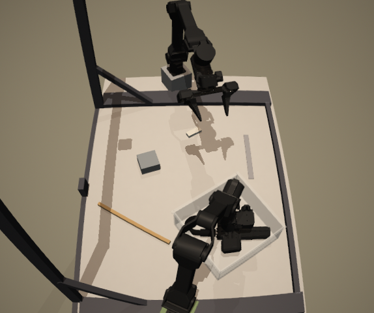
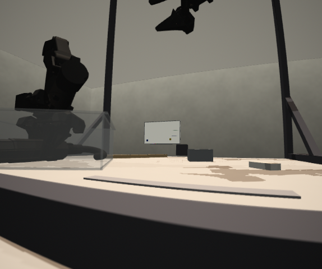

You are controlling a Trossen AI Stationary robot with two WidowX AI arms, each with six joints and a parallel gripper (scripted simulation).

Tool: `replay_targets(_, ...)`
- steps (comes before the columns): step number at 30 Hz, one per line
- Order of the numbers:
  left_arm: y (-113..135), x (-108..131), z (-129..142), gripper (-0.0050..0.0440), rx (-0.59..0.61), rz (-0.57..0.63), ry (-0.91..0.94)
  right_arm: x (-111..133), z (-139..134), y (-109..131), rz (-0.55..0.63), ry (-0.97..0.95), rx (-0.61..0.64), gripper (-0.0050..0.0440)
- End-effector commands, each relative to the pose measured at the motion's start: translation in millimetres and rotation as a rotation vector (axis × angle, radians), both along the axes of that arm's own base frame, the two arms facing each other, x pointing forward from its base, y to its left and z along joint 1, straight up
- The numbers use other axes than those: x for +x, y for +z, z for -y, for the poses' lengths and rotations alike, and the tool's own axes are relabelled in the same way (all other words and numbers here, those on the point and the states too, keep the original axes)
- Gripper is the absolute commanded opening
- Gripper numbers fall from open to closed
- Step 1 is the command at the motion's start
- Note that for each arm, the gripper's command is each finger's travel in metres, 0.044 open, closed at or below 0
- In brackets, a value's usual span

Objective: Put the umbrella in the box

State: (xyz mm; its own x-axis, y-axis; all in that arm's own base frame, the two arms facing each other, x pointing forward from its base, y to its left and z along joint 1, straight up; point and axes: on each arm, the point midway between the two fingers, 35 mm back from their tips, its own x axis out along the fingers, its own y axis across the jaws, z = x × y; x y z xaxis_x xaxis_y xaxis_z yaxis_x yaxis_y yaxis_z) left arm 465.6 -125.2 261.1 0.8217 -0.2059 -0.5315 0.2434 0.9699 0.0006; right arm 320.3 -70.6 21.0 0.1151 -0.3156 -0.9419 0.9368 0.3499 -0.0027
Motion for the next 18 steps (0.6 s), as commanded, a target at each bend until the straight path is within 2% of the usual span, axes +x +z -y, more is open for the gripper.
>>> replay_targets(1,12.0,-1.4,0.1,0.04,-0.008,0.026,0.001,3.9,0.9,6.2,0.023,-0.001,-0.003,0.0168)
replay_targets(7,12.0,-1.4,0.1,0.04,-0.008,0.026,0.001,3.9,0.9,6.2,0.023,-0.001,-0.003,0.0312)
replay_targets(9,12.0,-1.4,0.1,0.04,-0.008,0.026,0.001,3.9,0.9,6.2,0.023,-0.001,-0.003,0.0312)
replay_targets(14,12.0,-1.4,0.1,0.04,-0.008,0.026,0.001,3.9,0.9,6.2,0.023,-0.001,-0.003,0.0432)
replay_targets(18,12.0,-1.4,0.1,0.04,-0.008,0.026,0.001,3.9,0.9,6.2,0.023,-0.001,-0.003,0.044)
